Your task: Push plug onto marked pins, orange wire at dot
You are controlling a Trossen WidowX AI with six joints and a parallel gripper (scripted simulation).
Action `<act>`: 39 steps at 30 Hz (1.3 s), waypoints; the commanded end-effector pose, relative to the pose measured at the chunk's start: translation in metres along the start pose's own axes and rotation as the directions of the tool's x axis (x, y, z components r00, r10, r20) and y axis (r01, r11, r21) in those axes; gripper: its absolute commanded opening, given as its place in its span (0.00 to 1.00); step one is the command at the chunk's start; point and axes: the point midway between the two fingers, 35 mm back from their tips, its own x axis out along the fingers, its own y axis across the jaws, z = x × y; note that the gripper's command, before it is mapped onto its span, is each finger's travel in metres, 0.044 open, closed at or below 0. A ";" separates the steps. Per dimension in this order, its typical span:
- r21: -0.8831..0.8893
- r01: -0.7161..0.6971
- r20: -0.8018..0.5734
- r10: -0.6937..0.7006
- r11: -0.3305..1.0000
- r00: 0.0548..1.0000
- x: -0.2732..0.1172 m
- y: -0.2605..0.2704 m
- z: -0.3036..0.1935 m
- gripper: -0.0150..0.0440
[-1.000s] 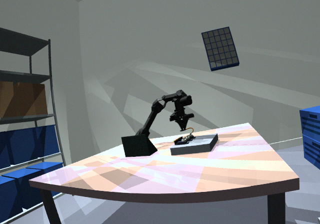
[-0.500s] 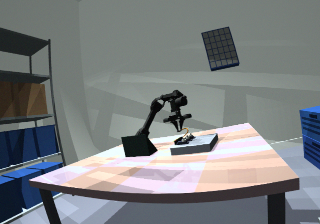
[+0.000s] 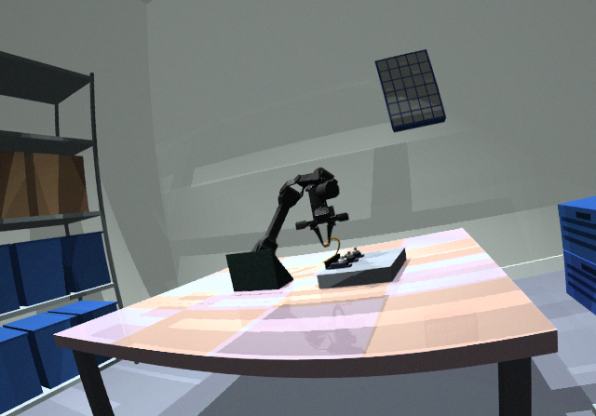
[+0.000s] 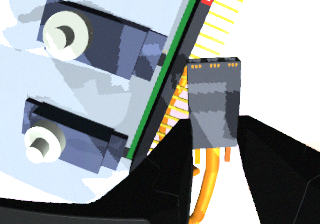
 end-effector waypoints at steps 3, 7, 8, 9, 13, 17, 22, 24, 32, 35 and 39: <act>-0.176 0.006 -0.004 -0.006 0.984 1.000 0.002 -0.015 0.005 0.25; -0.289 0.005 -0.005 -0.007 0.957 1.000 0.003 -0.023 0.008 0.25; -0.317 0.004 -0.006 -0.007 0.949 1.000 0.003 -0.025 0.008 0.25; -0.344 0.004 -0.006 -0.007 0.939 1.000 0.003 -0.028 0.009 0.25; -0.450 0.002 -0.009 -0.006 0.893 1.000 0.004 -0.036 0.011 0.25; -0.551 -0.001 -0.011 -0.006 0.835 1.000 0.005 -0.045 0.014 0.25; -0.666 -0.006 -0.015 -0.006 0.746 1.000 0.007 -0.055 0.016 0.25; -0.708 -0.008 -0.017 -0.005 0.706 1.000 0.008 -0.060 0.016 0.25; -0.852 -0.020 -0.025 -0.003 0.522 1.000 0.010 -0.076 0.018 0.25; -0.893 -0.024 -0.028 -0.002 0.450 1.000 0.012 -0.082 0.019 0.25; -0.894 -0.024 -0.028 -0.002 0.447 1.000 0.019 -0.082 0.019 0.25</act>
